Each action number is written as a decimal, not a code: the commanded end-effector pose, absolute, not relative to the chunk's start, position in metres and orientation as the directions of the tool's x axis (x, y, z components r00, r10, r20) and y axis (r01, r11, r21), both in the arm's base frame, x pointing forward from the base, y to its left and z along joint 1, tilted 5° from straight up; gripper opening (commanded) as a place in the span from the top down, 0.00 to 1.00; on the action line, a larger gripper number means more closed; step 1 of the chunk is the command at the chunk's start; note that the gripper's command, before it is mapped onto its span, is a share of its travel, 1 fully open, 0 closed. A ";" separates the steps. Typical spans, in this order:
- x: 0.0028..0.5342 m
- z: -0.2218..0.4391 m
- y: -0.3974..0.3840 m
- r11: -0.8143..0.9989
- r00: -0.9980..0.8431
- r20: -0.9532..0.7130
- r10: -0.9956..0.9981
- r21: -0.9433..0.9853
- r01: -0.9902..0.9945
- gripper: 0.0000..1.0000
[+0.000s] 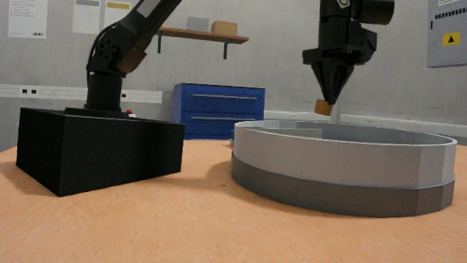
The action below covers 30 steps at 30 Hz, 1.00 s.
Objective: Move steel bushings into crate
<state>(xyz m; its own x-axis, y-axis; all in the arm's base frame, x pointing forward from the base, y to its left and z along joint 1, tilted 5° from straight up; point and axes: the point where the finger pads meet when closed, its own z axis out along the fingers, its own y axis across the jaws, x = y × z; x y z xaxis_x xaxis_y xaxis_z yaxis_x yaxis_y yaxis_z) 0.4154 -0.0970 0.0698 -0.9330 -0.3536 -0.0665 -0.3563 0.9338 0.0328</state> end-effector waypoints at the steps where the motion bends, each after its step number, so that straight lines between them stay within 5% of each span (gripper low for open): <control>1: 0.436 0.079 -0.083 0.938 -0.936 -0.081 -0.341 0.041 -0.345 1.00; 30: 0.475 0.091 -0.065 0.941 -0.937 -0.095 -0.335 0.025 -0.338 1.00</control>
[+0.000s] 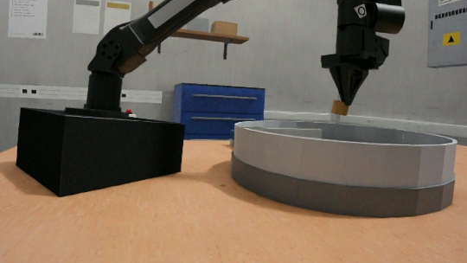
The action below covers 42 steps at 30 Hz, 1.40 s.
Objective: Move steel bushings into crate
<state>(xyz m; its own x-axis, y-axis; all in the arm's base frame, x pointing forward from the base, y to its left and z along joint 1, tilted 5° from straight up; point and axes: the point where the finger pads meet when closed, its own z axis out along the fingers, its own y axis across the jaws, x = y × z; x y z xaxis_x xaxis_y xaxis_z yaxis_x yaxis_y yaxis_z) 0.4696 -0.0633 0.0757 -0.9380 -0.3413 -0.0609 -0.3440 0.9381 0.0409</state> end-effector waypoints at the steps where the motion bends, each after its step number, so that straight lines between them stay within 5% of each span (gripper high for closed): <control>1: 0.475 0.091 -0.065 0.941 -0.937 -0.095 -0.335 0.025 -0.338 1.00; 42: 0.485 0.077 -0.059 0.937 -0.929 -0.132 -0.345 0.004 -0.348 1.00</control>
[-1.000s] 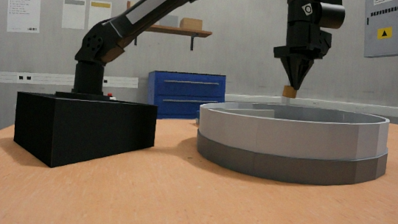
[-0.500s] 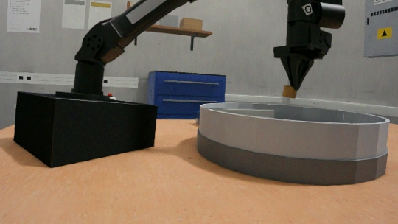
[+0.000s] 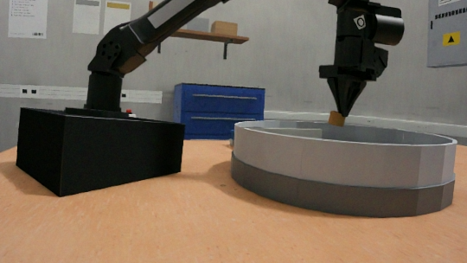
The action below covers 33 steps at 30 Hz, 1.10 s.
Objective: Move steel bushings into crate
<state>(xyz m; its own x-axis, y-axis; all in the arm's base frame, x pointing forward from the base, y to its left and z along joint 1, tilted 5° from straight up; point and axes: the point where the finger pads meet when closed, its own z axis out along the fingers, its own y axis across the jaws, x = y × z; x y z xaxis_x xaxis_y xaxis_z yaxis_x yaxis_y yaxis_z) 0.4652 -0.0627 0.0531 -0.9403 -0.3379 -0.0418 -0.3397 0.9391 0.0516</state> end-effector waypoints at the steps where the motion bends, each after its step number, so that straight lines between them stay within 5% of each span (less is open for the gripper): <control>1: 0.485 0.077 -0.059 0.937 -0.929 -0.132 -0.345 0.004 -0.348 1.00; 33: 0.482 0.074 -0.058 0.938 -0.931 -0.123 -0.344 0.010 -0.347 1.00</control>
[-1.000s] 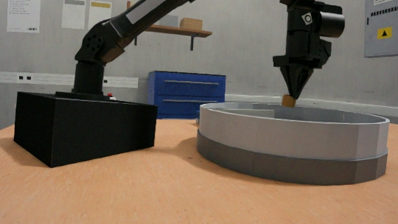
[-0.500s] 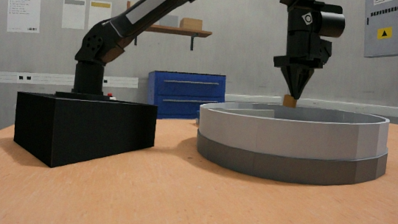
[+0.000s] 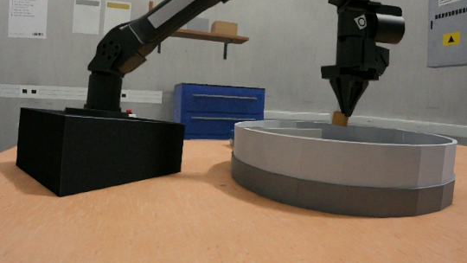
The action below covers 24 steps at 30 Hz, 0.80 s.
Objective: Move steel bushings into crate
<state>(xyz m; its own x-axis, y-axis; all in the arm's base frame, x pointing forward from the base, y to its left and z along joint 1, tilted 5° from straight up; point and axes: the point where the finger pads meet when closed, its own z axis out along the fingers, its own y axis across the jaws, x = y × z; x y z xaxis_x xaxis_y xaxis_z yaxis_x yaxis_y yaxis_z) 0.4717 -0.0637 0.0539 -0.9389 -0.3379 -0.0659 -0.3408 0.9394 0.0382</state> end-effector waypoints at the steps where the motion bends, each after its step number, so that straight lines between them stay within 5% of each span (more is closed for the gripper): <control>1: 0.476 0.067 -0.057 0.938 -0.934 -0.102 -0.342 0.021 -0.346 1.00; 24: 0.480 0.075 -0.062 0.941 -0.934 -0.124 -0.336 0.008 -0.339 1.00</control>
